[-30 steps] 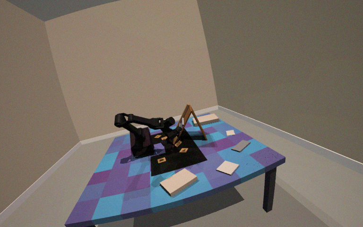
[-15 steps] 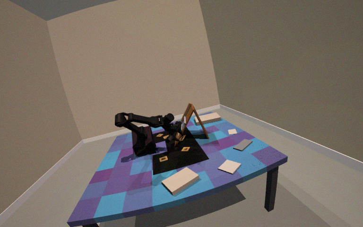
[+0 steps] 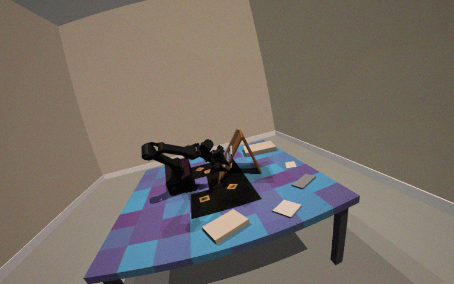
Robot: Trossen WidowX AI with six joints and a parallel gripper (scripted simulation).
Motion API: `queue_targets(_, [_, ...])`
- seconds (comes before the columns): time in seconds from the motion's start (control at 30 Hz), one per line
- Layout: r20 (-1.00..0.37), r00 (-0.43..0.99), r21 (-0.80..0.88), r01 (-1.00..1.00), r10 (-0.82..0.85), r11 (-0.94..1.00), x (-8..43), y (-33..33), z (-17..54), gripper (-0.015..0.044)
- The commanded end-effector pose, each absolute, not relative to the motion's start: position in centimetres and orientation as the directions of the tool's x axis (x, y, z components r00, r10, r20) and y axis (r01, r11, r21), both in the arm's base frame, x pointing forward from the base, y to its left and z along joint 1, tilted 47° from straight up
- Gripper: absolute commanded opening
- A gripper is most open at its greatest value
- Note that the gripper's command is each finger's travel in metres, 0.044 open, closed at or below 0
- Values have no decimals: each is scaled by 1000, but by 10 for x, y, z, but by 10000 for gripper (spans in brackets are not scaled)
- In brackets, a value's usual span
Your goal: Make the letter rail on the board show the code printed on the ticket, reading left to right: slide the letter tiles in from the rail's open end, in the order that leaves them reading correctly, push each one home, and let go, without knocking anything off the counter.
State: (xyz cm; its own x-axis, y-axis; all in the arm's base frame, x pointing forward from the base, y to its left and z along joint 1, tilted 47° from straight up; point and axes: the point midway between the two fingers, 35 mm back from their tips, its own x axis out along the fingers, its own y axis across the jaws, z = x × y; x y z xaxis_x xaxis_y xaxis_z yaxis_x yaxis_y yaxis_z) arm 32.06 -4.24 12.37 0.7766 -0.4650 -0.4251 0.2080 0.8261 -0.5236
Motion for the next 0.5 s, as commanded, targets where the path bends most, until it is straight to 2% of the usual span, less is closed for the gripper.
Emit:
queue_targets(0.0, [-388,814,-615,122,-433,779,322,-35,132,0])
queue_targets(0.2, [-346,848,-719,35,-401,694,323,-27,139,0])
queue_targets(0.47, [-345,849,-722,33,-400,691,323,-26,139,0])
